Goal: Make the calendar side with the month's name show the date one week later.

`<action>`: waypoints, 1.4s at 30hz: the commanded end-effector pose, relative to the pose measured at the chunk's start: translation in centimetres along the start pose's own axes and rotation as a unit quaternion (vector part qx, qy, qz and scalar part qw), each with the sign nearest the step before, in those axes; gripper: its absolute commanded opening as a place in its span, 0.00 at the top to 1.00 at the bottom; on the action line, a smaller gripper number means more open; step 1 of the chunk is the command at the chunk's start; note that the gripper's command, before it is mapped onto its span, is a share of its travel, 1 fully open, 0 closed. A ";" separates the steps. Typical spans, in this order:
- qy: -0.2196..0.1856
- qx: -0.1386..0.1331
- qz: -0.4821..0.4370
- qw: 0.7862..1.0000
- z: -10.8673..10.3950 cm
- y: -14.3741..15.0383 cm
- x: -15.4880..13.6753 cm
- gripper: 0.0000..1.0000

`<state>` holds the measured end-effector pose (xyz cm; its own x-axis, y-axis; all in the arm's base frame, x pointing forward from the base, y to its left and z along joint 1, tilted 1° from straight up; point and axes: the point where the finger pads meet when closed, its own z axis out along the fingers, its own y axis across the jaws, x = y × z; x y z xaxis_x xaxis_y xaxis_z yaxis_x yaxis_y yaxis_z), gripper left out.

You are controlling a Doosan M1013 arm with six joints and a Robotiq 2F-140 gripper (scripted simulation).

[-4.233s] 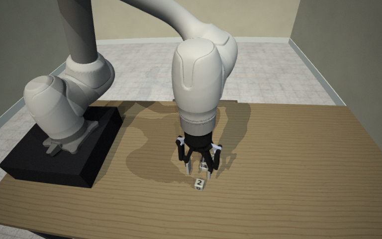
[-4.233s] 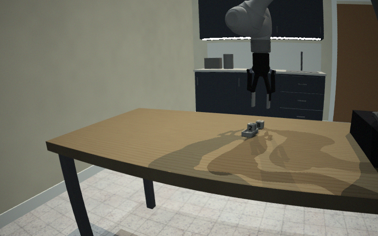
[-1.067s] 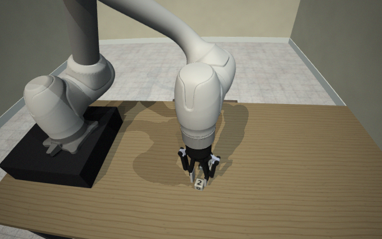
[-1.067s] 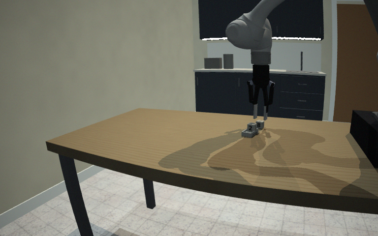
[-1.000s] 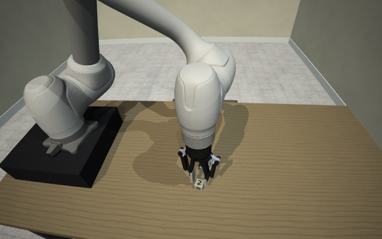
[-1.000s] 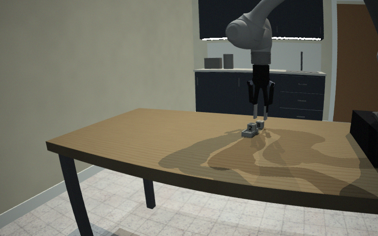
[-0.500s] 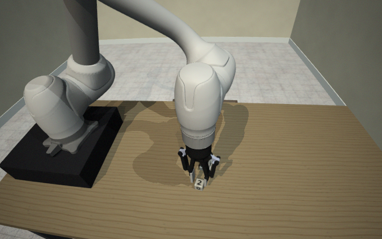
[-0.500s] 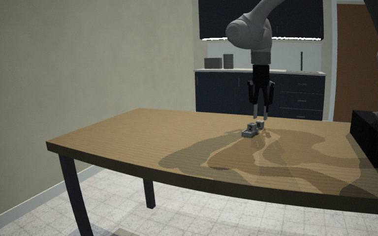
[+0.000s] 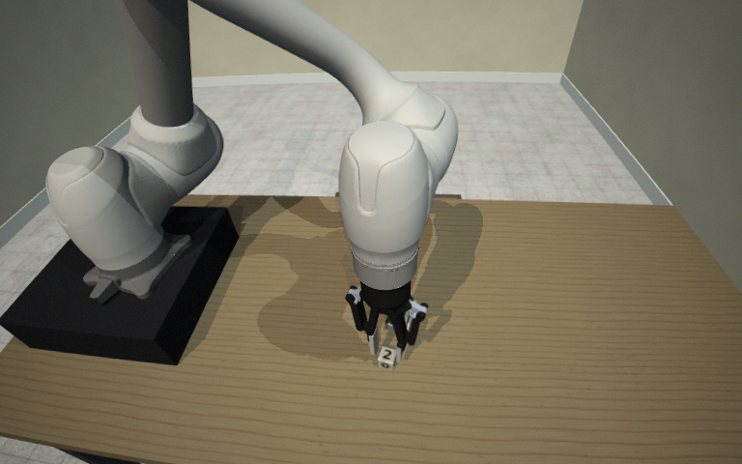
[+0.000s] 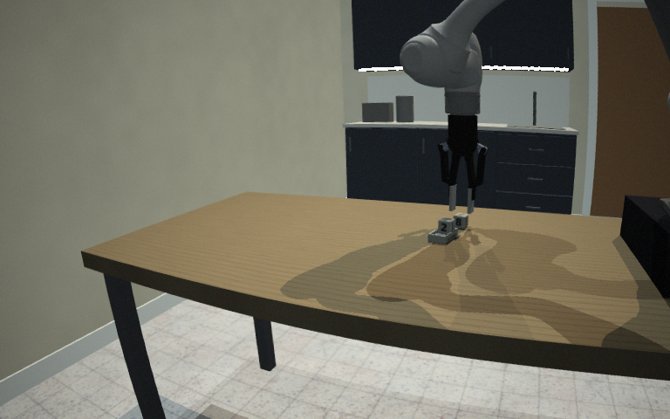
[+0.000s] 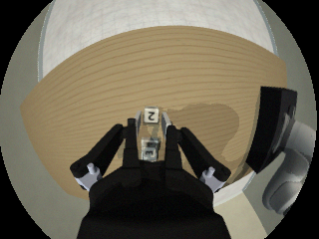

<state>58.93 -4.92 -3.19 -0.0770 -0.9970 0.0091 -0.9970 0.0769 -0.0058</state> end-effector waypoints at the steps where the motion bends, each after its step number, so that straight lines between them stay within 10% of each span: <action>1: 0.000 0.000 0.000 1.000 0.0 0.0 0.0 0.64; 42: 0.000 0.000 0.000 1.000 3.0 0.0 0.0 0.64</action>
<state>58.95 -4.94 -6.21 -0.0770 -0.9970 0.0091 -0.9970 0.0769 -0.0058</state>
